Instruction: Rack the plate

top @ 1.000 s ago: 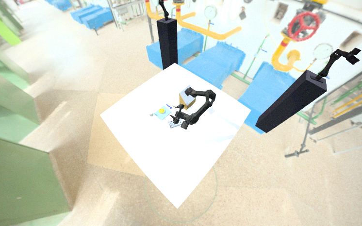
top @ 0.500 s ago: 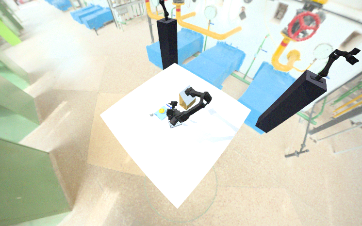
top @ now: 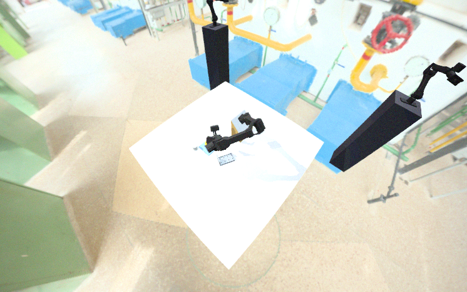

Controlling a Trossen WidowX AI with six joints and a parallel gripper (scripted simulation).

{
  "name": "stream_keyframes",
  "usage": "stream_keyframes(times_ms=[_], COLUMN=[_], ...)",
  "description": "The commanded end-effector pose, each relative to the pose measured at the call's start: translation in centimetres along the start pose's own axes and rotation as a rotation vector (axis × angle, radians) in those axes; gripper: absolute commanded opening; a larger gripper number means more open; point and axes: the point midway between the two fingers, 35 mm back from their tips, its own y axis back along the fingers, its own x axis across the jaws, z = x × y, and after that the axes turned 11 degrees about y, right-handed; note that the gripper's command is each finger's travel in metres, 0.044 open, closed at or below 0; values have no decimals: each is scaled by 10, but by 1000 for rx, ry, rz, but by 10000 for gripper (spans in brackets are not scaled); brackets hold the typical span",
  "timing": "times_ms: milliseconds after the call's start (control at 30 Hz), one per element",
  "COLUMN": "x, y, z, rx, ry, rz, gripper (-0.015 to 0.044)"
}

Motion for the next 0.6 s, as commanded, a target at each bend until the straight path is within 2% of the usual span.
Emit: stream_keyframes(times_ms=[0, 300, 567], x=[-6, -22, -39], y=[-9, -25, -36], z=[5, 15, 24], rx=[47, 72, 6], ry=[75, 228, 346], rz=[99, 340, 559], gripper=[400, 400, 400])
